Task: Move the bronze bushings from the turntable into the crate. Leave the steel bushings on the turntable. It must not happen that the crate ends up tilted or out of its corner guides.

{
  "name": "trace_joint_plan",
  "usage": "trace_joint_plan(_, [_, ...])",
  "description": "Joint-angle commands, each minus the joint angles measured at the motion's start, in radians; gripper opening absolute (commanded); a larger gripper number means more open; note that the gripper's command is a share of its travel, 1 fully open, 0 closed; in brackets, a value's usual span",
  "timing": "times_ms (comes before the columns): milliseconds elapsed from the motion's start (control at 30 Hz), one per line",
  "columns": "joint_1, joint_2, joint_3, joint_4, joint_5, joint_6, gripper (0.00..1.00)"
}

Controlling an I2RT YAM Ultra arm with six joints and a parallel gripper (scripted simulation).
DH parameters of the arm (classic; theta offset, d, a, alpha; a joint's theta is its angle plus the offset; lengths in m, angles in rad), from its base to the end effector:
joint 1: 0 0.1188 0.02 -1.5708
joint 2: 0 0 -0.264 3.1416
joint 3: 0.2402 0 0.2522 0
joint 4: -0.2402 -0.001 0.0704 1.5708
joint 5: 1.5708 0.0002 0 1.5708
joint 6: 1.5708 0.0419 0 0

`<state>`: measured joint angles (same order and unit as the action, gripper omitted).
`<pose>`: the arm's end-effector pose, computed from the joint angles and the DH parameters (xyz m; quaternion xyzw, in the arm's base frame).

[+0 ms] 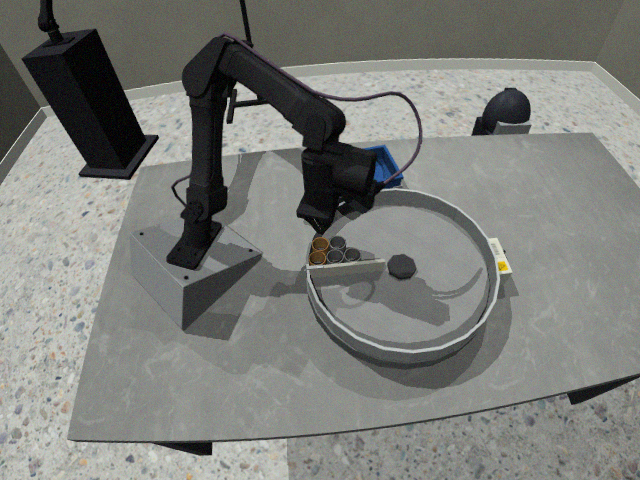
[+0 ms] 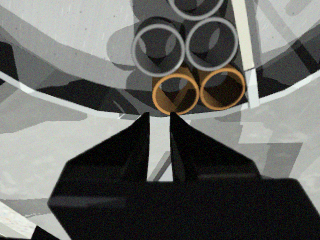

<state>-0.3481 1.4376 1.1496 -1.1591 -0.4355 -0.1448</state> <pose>0.2414 -0.0677 0.2608 0.0856 0.9708 0.1944 0.1111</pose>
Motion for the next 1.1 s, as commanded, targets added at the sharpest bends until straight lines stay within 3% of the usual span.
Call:
trace_joint_plan(0, [-0.018,-0.01,0.005,0.006,-0.008,-0.004,0.15])
trace_joint_plan(433, [-0.018,-0.01,0.005,0.006,-0.008,-0.004,0.15])
trace_joint_plan(800, [0.048,0.013,-0.09,0.123,0.01,0.056,0.15])
trace_joint_plan(867, [0.029,0.002,-0.053,0.125,0.009,0.057,0.15])
trace_joint_plan(1067, [0.03,0.002,-0.05,0.127,0.007,0.058,0.15])
